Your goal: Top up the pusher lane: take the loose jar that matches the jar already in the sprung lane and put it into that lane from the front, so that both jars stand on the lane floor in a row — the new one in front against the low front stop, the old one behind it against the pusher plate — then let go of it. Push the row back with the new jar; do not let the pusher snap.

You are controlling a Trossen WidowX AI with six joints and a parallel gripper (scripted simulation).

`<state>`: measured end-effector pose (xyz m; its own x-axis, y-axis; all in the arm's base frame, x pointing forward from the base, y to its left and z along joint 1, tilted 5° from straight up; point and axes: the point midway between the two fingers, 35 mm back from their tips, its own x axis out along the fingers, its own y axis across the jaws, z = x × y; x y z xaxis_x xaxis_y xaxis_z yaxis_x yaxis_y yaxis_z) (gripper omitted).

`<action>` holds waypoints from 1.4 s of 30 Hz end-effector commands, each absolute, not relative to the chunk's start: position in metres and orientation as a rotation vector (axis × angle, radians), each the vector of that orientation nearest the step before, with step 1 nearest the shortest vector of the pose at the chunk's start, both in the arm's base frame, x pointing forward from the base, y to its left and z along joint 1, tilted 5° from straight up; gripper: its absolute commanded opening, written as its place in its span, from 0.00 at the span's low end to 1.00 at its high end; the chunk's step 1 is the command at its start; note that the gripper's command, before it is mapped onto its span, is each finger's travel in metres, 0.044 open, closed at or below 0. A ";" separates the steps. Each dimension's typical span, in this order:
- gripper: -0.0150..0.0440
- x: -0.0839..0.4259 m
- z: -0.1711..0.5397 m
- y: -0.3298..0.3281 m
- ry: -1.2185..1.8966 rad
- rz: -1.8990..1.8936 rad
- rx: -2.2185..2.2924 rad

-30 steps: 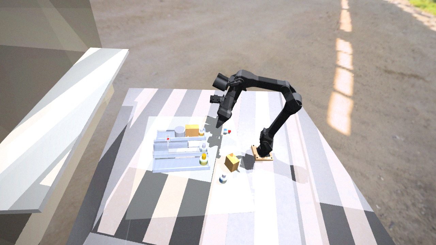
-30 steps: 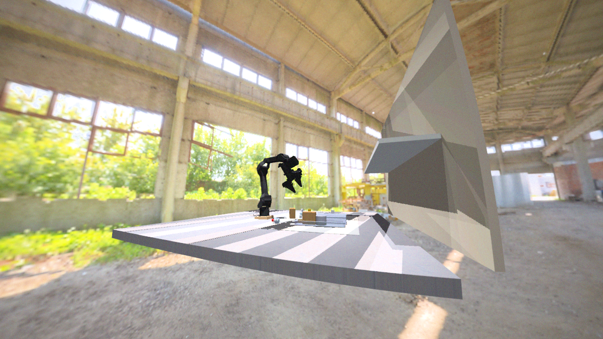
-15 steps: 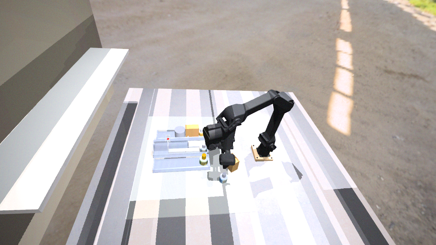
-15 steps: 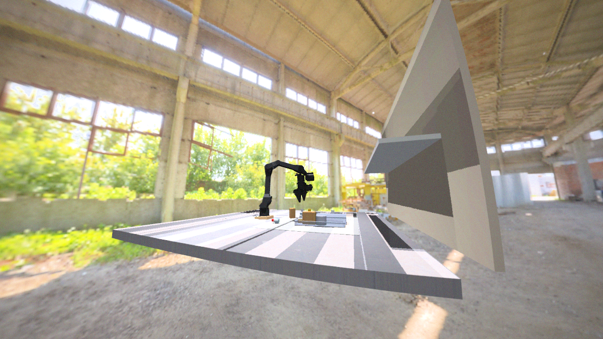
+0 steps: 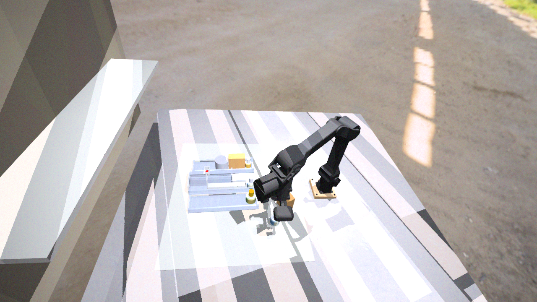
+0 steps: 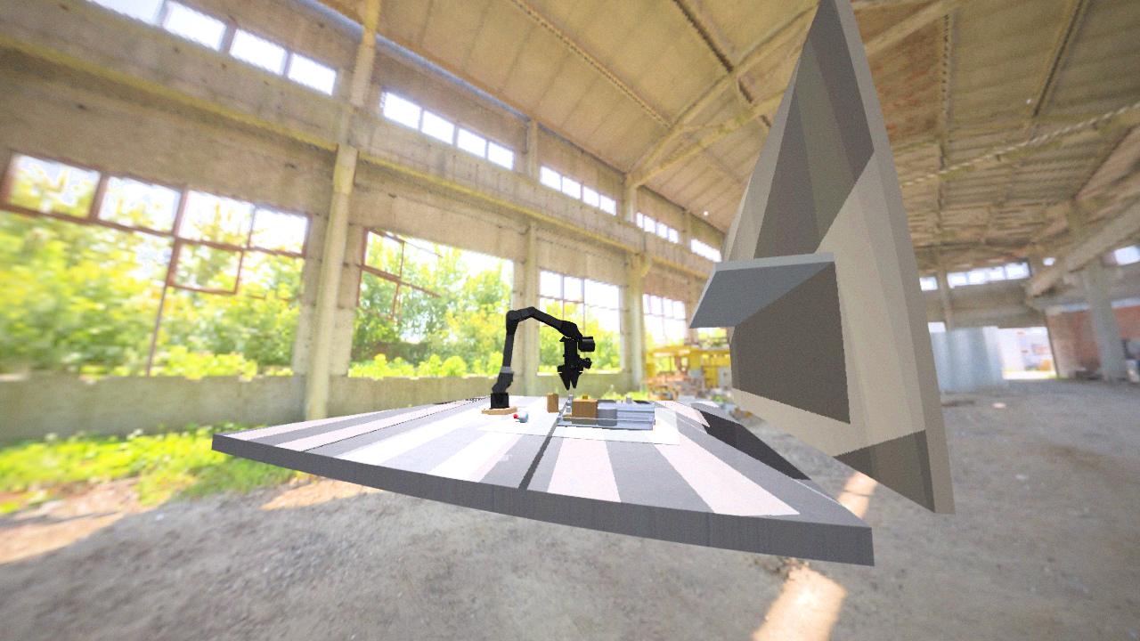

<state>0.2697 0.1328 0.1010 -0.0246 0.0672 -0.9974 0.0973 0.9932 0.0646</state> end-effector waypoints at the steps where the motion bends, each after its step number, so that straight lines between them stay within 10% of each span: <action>1: 1.00 0.267 0.084 0.132 1.609 -0.036 0.123; 32: 1.00 0.267 0.041 0.135 1.609 -0.036 0.123; 42: 0.56 0.267 0.041 0.135 1.609 -0.036 0.123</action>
